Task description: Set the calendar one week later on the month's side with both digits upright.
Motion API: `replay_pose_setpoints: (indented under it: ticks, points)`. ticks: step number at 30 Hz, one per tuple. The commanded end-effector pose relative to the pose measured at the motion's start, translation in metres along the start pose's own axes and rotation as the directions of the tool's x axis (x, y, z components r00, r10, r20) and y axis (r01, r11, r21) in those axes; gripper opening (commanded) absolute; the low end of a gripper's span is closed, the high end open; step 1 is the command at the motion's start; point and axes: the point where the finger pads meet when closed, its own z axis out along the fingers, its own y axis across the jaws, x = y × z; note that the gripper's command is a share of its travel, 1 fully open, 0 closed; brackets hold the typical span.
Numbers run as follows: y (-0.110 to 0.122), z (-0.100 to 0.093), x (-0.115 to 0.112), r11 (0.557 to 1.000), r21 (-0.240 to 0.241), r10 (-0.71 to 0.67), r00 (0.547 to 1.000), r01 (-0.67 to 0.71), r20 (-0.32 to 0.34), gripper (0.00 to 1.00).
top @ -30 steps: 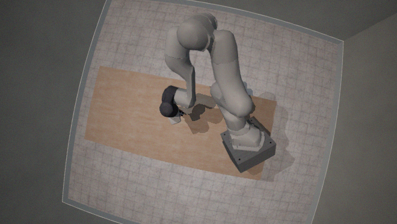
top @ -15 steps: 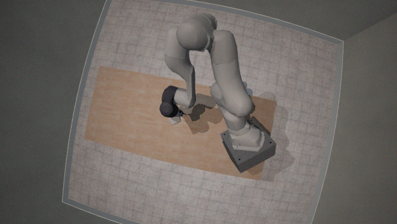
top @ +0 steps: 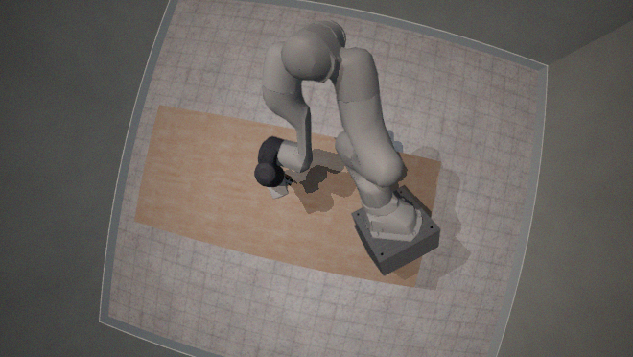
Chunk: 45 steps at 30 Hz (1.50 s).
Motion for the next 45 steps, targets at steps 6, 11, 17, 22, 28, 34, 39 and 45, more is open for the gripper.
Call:
replay_pose_setpoints:
  ticks: [6,11,17,22,28,34,39,45]
  points:
    - [0.0005,0.0008,-0.0004,1.000,-0.001,0.006,1.000,-0.006,0.000,0.17]
    - [0.0005,0.0008,-0.0004,1.000,-0.001,0.006,1.000,-0.006,0.000,0.17]
    - [0.0005,0.0008,-0.0004,1.000,-0.001,0.006,1.000,-0.006,0.000,0.17]
    - [0.0005,0.0008,-0.0004,1.000,-0.001,0.006,1.000,-0.006,0.000,0.17]
    - [0.0005,0.0008,-0.0004,1.000,-0.001,0.006,1.000,-0.006,0.000,0.17]
    - [0.0005,0.0008,-0.0004,1.000,-0.001,0.006,1.000,-0.006,0.000,0.17]
    - [0.0005,0.0008,-0.0004,1.000,-0.001,0.006,1.000,-0.006,0.000,0.17]
    - [0.0006,-0.0019,-0.0003,1.000,-0.001,0.006,1.000,-0.006,0.000,0.17]
